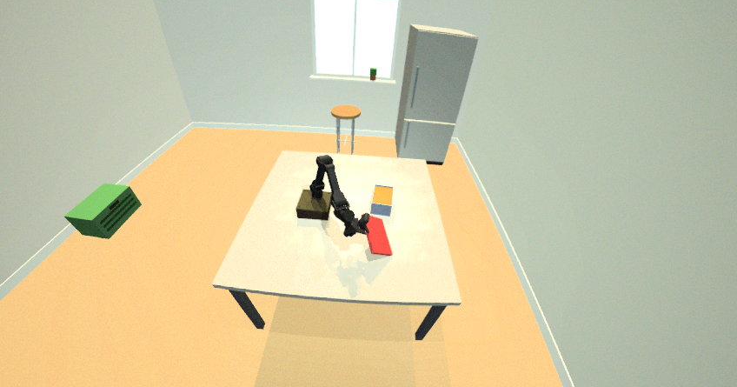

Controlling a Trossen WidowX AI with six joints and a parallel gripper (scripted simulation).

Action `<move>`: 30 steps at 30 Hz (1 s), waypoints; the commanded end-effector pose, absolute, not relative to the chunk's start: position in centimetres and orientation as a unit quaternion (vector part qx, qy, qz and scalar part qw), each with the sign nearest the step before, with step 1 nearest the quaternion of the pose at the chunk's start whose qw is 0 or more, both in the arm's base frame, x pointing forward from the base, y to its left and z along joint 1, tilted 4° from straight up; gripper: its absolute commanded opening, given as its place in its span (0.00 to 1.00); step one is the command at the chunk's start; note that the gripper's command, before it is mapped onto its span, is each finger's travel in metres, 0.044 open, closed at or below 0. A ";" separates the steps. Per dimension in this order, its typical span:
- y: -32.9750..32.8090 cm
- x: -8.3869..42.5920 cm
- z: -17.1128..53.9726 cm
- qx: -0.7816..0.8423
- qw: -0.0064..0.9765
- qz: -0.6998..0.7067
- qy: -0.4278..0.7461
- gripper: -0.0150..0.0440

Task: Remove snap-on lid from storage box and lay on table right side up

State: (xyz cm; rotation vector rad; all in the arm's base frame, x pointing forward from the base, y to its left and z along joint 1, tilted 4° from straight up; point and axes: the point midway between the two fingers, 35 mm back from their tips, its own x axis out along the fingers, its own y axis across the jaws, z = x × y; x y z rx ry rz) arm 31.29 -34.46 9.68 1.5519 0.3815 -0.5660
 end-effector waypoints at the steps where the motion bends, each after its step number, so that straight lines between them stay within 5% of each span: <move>1: -33.9 31.3 7.9 0.695 0.647 -0.255 0.181 0.25; 30: -33.8 31.5 5.6 0.696 0.647 -0.255 0.181 0.25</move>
